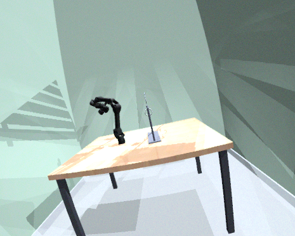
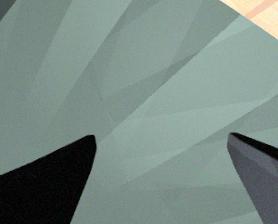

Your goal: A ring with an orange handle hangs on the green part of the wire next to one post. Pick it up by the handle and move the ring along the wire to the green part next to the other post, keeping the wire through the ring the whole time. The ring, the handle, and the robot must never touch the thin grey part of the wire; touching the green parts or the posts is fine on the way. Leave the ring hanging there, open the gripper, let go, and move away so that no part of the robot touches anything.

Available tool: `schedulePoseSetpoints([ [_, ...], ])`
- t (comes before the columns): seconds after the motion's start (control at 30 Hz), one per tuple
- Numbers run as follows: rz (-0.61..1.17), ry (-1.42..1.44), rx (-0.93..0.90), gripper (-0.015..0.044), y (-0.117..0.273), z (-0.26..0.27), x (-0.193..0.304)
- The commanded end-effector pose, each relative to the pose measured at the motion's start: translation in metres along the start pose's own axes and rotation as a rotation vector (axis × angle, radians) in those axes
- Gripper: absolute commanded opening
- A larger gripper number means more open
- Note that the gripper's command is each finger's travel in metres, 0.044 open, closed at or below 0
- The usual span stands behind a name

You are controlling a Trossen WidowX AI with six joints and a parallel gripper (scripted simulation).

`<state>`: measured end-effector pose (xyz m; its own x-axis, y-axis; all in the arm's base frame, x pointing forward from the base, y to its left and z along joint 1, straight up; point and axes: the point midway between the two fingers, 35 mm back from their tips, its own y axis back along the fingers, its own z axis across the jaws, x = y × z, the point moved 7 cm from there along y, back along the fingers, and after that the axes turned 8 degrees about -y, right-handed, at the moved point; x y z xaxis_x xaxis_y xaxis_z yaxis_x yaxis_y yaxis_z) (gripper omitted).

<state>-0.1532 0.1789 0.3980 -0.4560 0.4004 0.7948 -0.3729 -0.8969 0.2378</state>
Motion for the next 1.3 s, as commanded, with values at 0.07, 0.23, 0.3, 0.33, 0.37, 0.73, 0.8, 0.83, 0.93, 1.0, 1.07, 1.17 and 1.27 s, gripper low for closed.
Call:
schedulePoseSetpoints([
  [0.07,-0.01,-0.023,-0.008,0.0321,-0.003,0.001,0.0],
  [0.23,-0.064,-0.138,-0.041,0.019,-0.022,0.003,-0.001],
  [0.3,-0.091,-0.182,-0.05,0.016,-0.031,0.001,-0.003],
  [0.33,-0.104,-0.204,-0.054,0.016,-0.036,0.0,-0.005],
  [0.37,-0.117,-0.226,-0.059,0.016,-0.041,-0.001,-0.006],
  [0.73,-0.242,-0.483,-0.118,0.016,-0.094,-0.002,-0.024],
  [0.8,-0.258,-0.539,-0.126,0.016,-0.102,0.004,-0.026],
  [0.83,-0.264,-0.568,-0.129,0.016,-0.106,0.007,-0.026],
  [0.93,-0.28,-0.653,-0.14,0.016,-0.117,0.018,-0.028],
  [1.0,-0.287,-0.71,-0.148,0.016,-0.124,0.026,-0.029],
  [1.07,-0.292,-0.766,-0.155,0.016,-0.13,0.034,-0.03],
  [1.17,-0.295,-0.85,-0.167,0.016,-0.14,0.047,-0.032],
  [1.27,-0.292,-0.933,-0.178,0.016,-0.148,0.06,-0.034],
])
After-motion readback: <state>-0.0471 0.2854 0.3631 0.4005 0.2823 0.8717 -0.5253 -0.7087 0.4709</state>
